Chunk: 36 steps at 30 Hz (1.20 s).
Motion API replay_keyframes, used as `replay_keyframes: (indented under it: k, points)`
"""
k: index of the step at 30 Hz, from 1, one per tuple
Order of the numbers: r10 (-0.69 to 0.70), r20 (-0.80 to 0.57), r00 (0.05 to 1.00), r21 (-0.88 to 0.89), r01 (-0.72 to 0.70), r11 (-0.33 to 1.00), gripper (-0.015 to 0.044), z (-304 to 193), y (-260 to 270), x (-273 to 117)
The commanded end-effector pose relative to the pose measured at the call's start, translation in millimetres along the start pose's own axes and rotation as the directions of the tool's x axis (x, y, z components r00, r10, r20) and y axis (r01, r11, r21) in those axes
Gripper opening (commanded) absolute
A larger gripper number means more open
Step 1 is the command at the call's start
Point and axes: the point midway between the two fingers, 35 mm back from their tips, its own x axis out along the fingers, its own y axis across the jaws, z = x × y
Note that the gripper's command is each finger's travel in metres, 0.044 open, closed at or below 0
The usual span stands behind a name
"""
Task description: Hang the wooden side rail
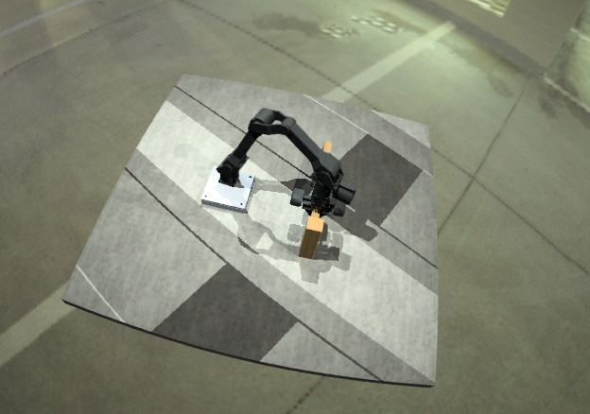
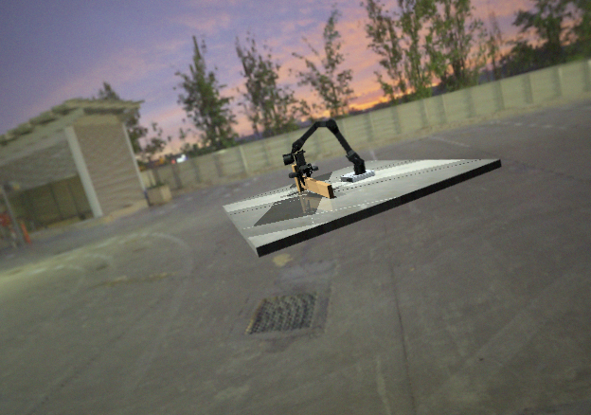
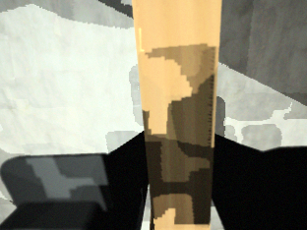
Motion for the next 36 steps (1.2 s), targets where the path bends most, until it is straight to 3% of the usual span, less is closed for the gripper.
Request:
replay_keyframes:
  k: [1, 36]
  points:
    - [-0.006, -0.006, 1.0, -0.005, 0.006, 1.0, 0.0, -1.7, -0.1, -2.4]
    - [-0.006, -0.006, 1.0, -0.005, 0.006, 1.0, 0.0, -4.7, -3.1, -3.6]
